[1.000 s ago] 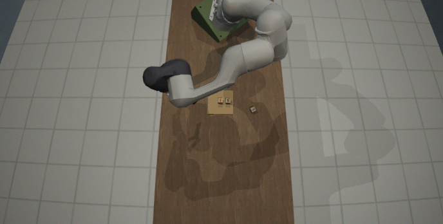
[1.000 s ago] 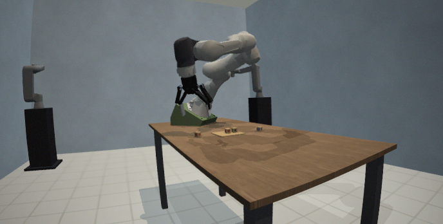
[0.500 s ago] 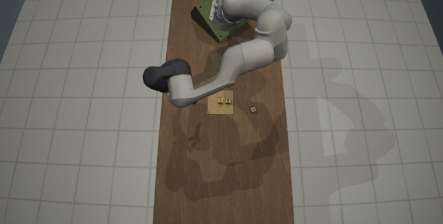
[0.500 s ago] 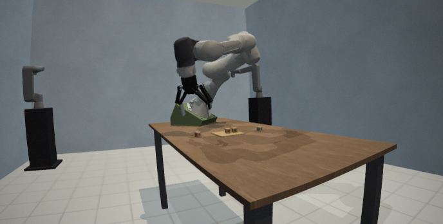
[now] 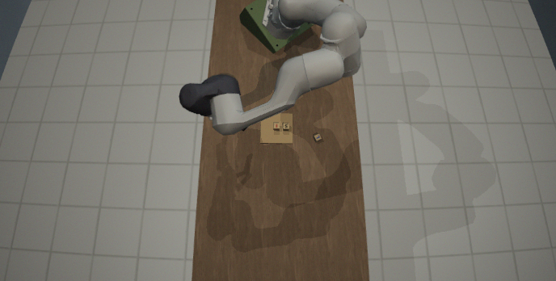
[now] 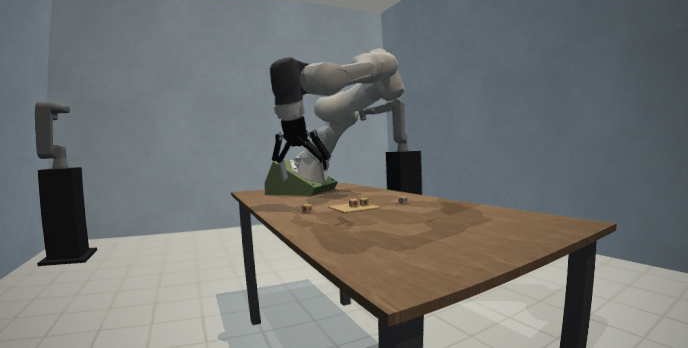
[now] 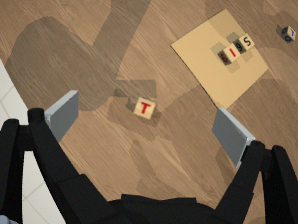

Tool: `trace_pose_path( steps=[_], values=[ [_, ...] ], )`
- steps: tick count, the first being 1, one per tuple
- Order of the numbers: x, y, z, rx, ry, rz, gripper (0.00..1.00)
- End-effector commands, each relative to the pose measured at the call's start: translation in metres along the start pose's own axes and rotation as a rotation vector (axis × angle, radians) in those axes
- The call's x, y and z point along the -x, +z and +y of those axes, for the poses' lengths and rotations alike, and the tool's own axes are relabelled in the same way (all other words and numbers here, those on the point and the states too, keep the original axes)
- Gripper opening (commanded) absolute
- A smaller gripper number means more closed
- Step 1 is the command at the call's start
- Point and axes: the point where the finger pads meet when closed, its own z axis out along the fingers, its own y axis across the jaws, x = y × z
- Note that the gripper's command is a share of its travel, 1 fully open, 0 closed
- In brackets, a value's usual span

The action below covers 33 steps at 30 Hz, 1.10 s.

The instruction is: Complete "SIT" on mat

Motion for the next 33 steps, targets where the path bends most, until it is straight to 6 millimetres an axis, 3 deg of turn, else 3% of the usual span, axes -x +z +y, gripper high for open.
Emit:
trace_pose_path(
  steps=[1,13,25,33],
  values=[
    [0.001,-0.001,0.0,0.001,-0.003,-0.003,1.0],
    [0.0,-0.001,0.0,-0.003,0.014,-0.02,1.0],
    [-0.014,-0.026,0.001,0.032,0.218,-0.318,1.0],
    [-0.017,-0.028,0.0,0.046,0.242,-0.35,1.0]
  ],
)
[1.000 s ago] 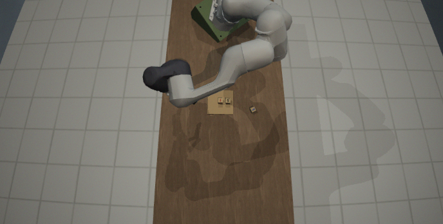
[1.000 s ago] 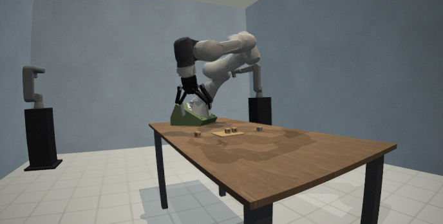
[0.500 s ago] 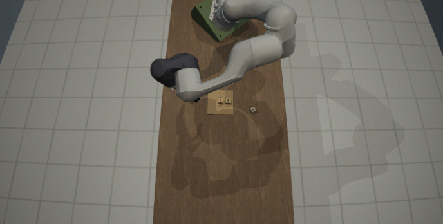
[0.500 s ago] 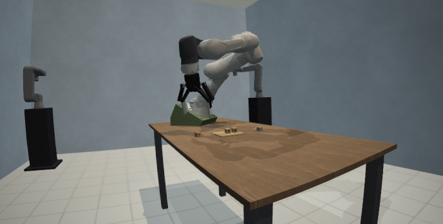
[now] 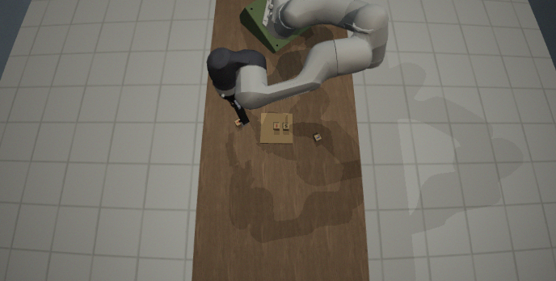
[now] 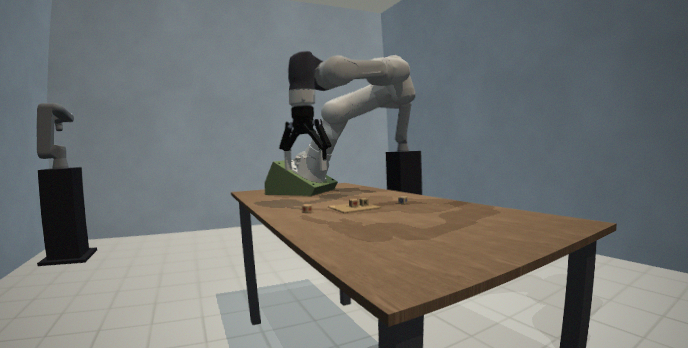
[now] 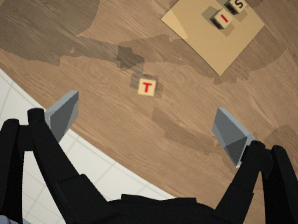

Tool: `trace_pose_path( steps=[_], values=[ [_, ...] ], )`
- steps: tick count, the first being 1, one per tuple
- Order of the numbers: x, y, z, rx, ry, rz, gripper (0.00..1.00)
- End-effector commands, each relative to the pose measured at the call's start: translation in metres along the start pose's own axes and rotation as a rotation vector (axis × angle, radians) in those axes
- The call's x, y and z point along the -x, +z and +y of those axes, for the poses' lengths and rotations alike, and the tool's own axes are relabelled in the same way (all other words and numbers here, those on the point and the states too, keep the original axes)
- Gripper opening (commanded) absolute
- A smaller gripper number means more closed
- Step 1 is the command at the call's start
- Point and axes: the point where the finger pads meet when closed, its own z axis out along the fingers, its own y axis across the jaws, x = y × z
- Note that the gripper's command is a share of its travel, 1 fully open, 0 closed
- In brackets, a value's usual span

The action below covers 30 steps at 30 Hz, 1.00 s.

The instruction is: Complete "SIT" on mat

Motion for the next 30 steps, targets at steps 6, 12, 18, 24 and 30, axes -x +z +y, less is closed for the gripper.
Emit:
trace_pose_path(
  steps=[6,12,18,24,30],
  values=[
    [0.0033,-0.0015,0.001,0.006,0.034,-0.017,1.0],
    [0.0033,-0.0015,0.001,0.006,0.034,-0.017,1.0],
    [0.0033,-0.0015,0.001,0.006,0.034,-0.017,1.0],
    [0.0033,-0.0013,0.001,0.006,0.046,-0.017,1.0],
    [0.0032,0.002,0.0017,0.007,0.207,-0.017,1.0]
  ],
)
